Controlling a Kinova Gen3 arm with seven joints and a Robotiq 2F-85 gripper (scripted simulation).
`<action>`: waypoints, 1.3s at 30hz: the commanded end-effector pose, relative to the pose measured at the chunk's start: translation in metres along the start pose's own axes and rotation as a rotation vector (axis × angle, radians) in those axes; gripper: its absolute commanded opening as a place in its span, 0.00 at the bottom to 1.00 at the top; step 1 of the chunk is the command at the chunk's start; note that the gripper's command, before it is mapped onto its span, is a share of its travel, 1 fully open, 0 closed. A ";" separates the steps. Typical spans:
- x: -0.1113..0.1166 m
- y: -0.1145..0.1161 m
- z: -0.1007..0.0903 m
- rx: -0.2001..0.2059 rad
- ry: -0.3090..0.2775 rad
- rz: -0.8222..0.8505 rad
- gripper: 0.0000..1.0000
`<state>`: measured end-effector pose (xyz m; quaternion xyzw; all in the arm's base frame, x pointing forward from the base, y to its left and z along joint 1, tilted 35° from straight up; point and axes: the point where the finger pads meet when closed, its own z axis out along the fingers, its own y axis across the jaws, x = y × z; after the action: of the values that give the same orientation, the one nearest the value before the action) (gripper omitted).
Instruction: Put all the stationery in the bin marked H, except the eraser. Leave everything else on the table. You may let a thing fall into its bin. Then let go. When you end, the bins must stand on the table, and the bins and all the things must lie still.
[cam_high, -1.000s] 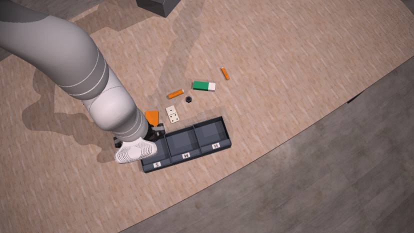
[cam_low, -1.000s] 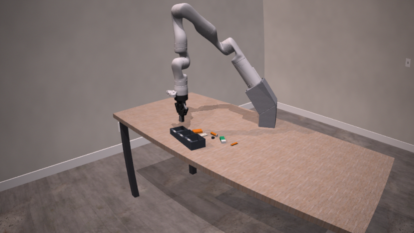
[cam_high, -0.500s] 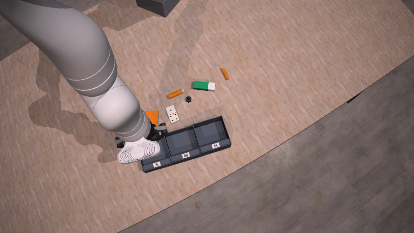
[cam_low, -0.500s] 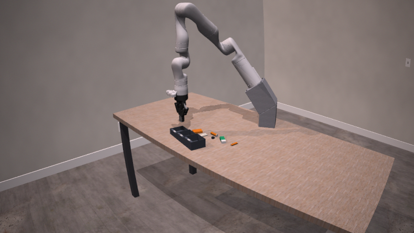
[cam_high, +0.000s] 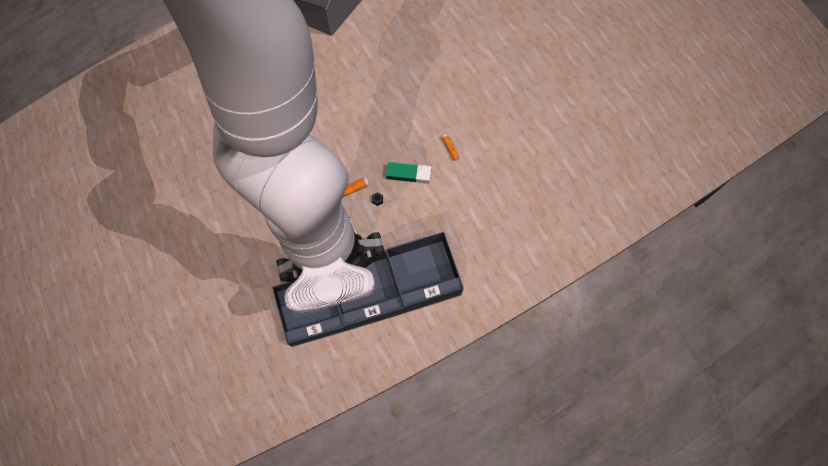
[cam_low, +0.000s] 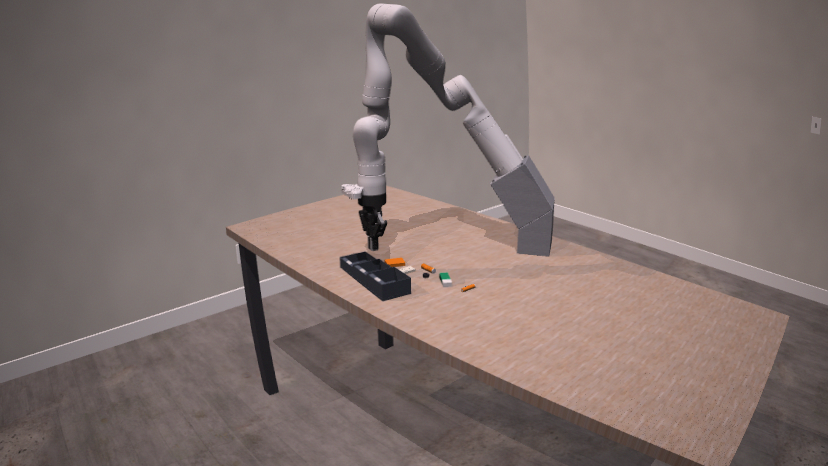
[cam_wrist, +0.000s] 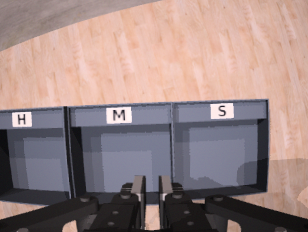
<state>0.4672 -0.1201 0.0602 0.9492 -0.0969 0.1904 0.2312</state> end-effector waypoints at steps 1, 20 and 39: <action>-0.001 -0.018 0.001 -0.012 -0.008 -0.040 0.09; -0.002 -0.027 0.014 -0.012 -0.008 -0.040 0.09; -0.002 -0.026 0.059 -0.012 -0.008 -0.040 0.09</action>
<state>0.4909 -0.1161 0.0034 0.9507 -0.0724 0.1783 0.2433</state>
